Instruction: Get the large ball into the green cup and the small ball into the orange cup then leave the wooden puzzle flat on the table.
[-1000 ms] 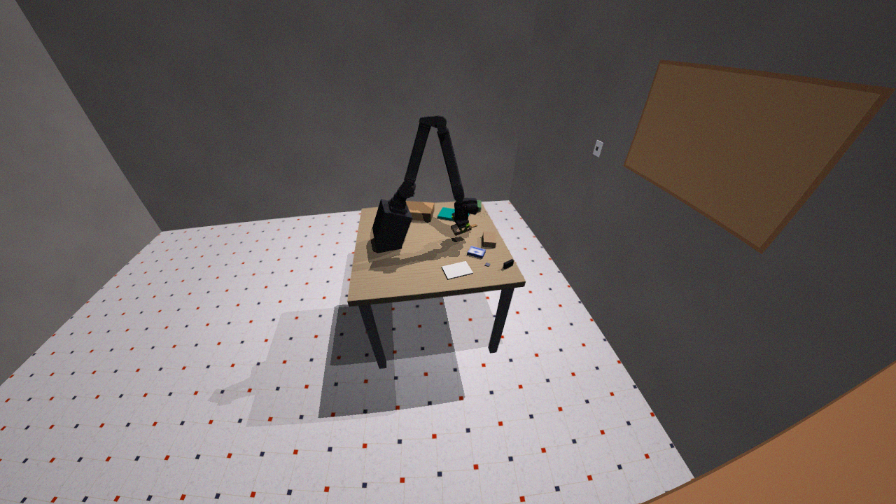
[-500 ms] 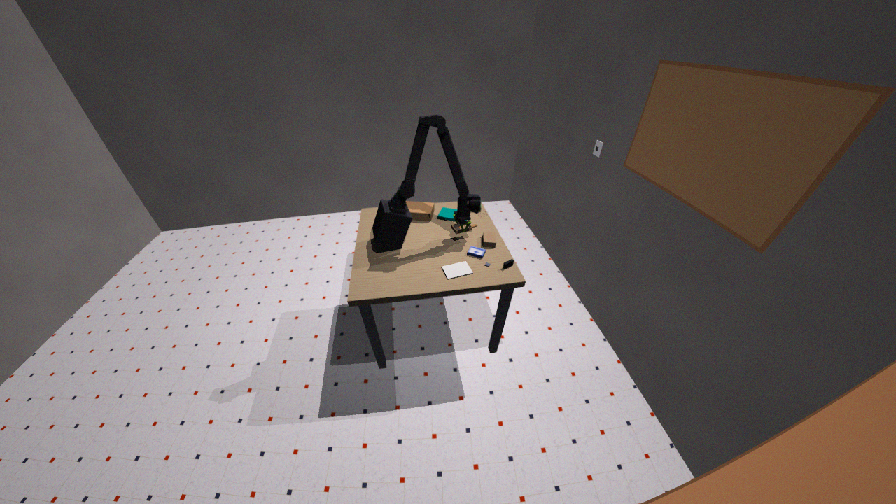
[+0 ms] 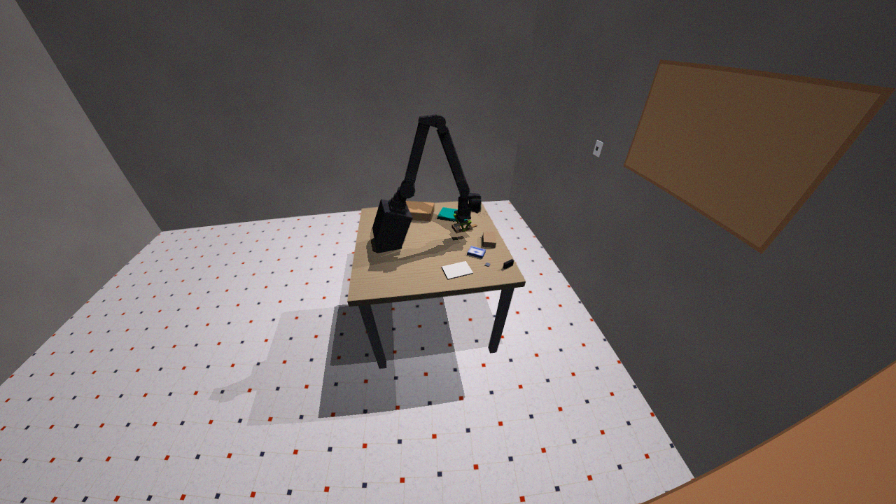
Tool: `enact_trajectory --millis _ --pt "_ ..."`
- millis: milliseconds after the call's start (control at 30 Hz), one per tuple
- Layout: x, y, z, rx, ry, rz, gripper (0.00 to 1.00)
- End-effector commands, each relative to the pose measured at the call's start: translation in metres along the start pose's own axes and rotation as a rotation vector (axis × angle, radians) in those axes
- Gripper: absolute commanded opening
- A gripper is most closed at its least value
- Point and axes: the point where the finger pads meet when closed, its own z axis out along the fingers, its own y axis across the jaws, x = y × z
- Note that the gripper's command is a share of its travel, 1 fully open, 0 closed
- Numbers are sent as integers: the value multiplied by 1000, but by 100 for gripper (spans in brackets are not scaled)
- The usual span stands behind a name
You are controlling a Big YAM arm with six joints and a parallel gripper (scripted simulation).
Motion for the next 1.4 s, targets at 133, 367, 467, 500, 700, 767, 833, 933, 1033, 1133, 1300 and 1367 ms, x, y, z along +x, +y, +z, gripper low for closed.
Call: enact_trajectory --millis 133,367,467,500,700,767,833,933,1033,1133,1300,1367 --pt "-24 1 -12 16 -35 -6 69" --pt "-29 0 -14 22 -65 -13 69" --pt "-17 3 -3 1 7 -16 69" --pt "-17 3 -3 -1 21 -19 69" --pt "-22 -4 -9 3 -26 -16 69" --pt "-15 3 -10 8 -21 -20 69" --pt "-13 2 -10 5 -23 -18 69" --pt "-13 2 -10 8 -37 -14 69" --pt "-13 2 -10 13 -53 -8 69" --pt "-13 2 -10 16 -60 -5 69" --pt "-22 -2 -14 16 -62 -6 69" --pt "-23 -2 -13 14 -50 -9 69"
